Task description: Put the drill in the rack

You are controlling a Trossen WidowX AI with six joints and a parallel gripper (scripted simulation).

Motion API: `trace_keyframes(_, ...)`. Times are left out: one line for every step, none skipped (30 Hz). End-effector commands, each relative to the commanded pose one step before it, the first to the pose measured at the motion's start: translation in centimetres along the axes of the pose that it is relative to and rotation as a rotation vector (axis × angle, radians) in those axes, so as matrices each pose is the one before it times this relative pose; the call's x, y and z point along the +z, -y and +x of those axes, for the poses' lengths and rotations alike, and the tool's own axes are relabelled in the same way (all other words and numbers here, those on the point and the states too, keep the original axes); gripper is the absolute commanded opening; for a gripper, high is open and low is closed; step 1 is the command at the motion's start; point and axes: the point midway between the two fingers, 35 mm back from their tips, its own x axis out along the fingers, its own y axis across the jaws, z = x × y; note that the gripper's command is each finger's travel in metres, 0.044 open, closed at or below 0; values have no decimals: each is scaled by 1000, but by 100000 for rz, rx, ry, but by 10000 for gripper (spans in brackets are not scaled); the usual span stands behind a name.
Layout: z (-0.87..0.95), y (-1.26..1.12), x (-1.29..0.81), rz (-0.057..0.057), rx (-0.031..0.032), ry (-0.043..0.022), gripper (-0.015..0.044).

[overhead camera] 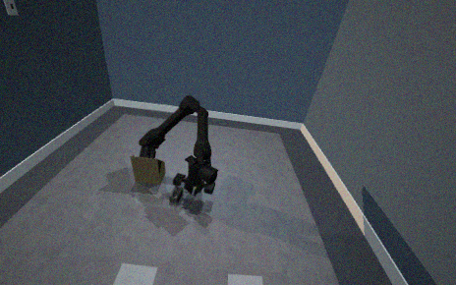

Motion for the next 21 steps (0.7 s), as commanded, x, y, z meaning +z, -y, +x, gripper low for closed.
trace_keyframes(-151,-132,-8,97,3,385,0)
trace_keyframes(-16,-12,-2,0,0,-1,0)
trace_keyframes(-17,-10,-2,0,0,-1,0)
trace_keyframes(-17,-10,-2,0,0,-1,0)
trace_keyframes(-18,-13,-2,0,0,-1,0)
trace_keyframes(-18,-15,-2,0,0,-1,0)
trace_keyframes(-17,-15,-1,1,0,-1,0)
trace_keyframes(-15,-16,0,1,0,-1,0)
trace_keyframes(-14,-19,2,1,1,-1,0)
trace_keyframes(-17,-34,5,1,1,-1,0)
trace_keyframes(10,19,-48,-1,-2,-2,0)
trace_keyframes(22,42,-114,-3,-4,-5,0)
trace_keyframes(23,41,-128,-3,-4,-6,0)
trace_keyframes(25,38,-155,-3,-4,-7,0)
trace_keyframes(11,13,-100,-2,-2,-5,0)
trace_keyframes(6,6,-92,-1,-2,-5,0)
trace_keyframes(5,5,-102,-1,-2,-5,0)
trace_keyframes(3,6,-112,-1,-2,-6,0)
trace_keyframes(2,7,-121,-2,-3,-7,0)
trace_keyframes(1,8,-128,-2,-3,-7,0)
trace_keyframes(1,9,-133,-2,-3,-7,0)
